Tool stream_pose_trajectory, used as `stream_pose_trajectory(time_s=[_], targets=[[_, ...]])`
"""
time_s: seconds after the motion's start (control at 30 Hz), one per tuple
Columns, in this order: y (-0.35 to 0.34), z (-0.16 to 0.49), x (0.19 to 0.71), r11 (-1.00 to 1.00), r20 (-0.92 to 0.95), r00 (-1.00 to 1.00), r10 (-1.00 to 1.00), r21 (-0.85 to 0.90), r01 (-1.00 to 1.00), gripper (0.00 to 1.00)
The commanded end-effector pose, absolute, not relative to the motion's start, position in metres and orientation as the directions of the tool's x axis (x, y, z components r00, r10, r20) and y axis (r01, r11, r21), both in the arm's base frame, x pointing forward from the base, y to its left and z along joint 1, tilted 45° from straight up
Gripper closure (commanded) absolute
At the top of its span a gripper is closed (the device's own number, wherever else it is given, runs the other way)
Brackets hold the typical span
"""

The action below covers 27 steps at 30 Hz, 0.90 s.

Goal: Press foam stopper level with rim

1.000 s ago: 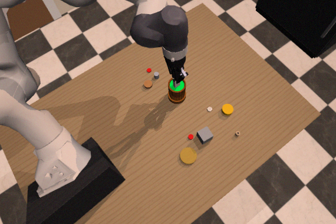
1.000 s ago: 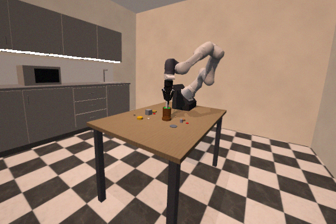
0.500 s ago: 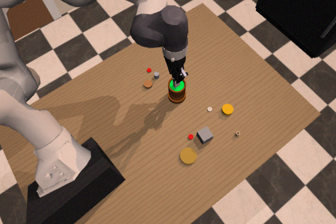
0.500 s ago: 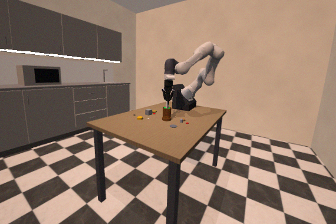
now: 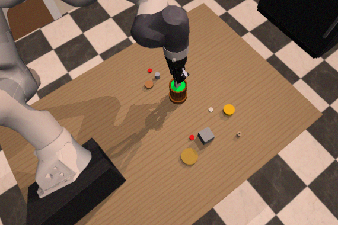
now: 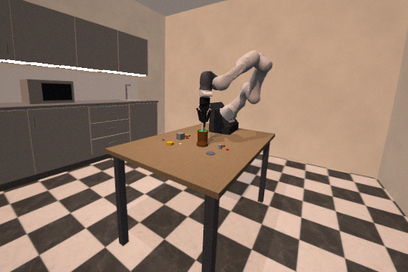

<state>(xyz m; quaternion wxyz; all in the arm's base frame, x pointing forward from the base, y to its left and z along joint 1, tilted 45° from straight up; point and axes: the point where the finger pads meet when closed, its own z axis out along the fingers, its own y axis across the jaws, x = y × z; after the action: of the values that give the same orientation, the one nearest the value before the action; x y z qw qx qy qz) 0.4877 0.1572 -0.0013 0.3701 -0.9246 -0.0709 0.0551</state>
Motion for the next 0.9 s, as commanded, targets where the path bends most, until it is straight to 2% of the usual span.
stream_pose_trajectory(time_s=[0.0, 0.87], targets=[[0.167, -0.003, 0.479, -0.705, -0.062, 0.980, 0.187, -0.703, 0.090, 1.00], [0.126, 0.031, 0.497, -0.705, -0.062, 0.980, 0.187, -0.703, 0.090, 1.00]])
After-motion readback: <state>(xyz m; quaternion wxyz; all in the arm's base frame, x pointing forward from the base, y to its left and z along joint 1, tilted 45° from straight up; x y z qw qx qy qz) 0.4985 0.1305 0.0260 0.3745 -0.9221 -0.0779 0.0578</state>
